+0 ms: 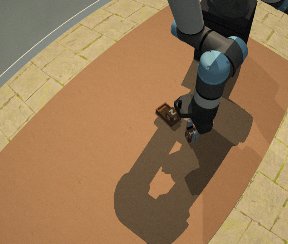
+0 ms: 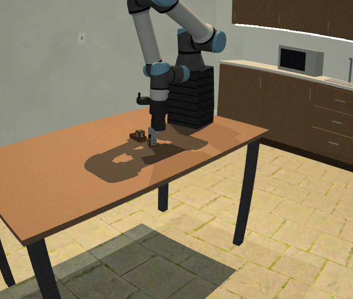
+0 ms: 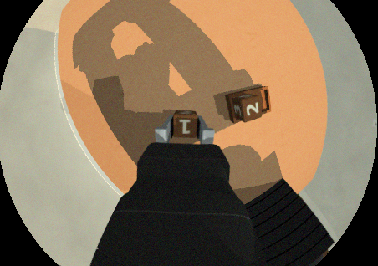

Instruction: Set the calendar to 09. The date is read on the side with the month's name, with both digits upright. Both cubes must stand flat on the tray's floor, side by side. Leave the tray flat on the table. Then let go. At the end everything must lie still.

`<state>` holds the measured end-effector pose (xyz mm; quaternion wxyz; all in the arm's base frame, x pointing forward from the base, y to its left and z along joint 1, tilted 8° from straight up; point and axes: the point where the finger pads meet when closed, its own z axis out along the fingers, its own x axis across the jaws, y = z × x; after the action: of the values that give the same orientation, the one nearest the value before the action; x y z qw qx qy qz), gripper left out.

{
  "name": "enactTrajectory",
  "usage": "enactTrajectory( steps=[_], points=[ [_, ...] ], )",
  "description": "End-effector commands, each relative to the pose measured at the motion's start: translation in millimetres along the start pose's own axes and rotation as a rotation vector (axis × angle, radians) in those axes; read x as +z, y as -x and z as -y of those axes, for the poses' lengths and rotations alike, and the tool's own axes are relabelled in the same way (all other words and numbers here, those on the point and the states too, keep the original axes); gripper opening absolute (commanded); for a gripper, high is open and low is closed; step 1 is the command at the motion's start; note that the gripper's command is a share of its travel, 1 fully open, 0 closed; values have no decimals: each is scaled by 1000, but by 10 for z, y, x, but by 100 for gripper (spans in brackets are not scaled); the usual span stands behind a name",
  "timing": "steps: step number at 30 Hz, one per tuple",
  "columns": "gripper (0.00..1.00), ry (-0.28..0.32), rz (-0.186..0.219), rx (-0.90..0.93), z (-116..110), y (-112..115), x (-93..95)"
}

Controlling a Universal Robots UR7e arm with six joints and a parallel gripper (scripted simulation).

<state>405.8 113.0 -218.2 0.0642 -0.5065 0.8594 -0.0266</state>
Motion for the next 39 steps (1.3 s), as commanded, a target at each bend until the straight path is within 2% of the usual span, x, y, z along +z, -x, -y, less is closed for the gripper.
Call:
enactTrajectory(
  steps=[1, 28, 39],
  points=[
    [60, -1, 1, 0, 3, 2, -3],
    [60, -1, 1, 0, 3, 2, -13],
    [60, -1, 1, 0, 3, 2, -185]
  ],
)
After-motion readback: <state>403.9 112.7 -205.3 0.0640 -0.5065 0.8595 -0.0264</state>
